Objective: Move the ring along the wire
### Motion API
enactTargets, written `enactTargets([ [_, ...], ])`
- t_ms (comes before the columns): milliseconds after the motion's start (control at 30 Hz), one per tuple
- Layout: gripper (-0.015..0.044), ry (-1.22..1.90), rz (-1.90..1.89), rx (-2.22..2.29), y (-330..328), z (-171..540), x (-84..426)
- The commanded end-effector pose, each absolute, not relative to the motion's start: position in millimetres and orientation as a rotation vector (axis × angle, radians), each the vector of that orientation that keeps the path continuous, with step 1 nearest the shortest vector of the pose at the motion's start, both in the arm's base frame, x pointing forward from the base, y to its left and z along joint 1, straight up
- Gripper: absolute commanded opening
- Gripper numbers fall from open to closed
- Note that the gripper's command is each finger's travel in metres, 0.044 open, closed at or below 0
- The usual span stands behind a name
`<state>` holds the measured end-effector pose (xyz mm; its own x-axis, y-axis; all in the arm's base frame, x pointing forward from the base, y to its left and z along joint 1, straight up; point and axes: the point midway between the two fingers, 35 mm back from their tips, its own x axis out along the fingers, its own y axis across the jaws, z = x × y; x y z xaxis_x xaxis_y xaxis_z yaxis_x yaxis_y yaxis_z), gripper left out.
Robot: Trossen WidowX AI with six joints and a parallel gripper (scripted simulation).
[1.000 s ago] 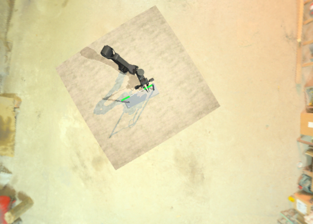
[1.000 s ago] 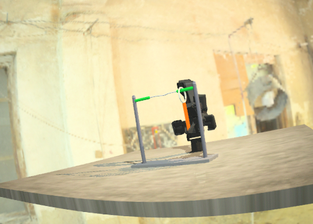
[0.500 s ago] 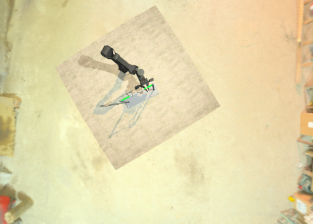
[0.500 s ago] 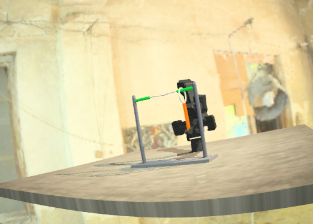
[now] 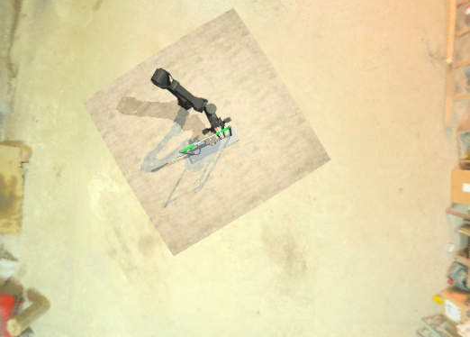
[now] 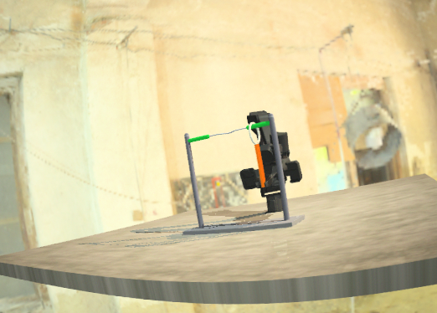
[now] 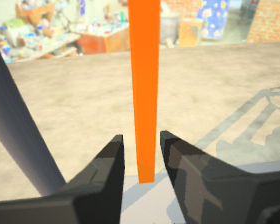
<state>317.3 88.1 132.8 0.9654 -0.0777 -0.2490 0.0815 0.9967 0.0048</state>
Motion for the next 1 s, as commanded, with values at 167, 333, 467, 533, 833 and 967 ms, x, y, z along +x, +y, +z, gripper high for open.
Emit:
enactTargets([
  [167, 0.0160, 0.252, -0.083, 0.018, 90.6, 137.8, 302.1],
  [333, 0.0160, 0.254, -0.084, 0.019, 91.7, 140.9, 289.6],
  [467, 0.0160, 0.254, -0.085, 0.019, 92.0, 142.9, 279.8],
  [533, 0.0160, 0.253, -0.085, 0.019, 91.9, 143.8, 274.9],
  [833, 0.0160, 0.253, -0.085, 0.019, 91.6, 144.7, 269.0],
  [967, 0.0160, 0.253, -0.085, 0.019, 91.6, 144.7, 269.0],
])
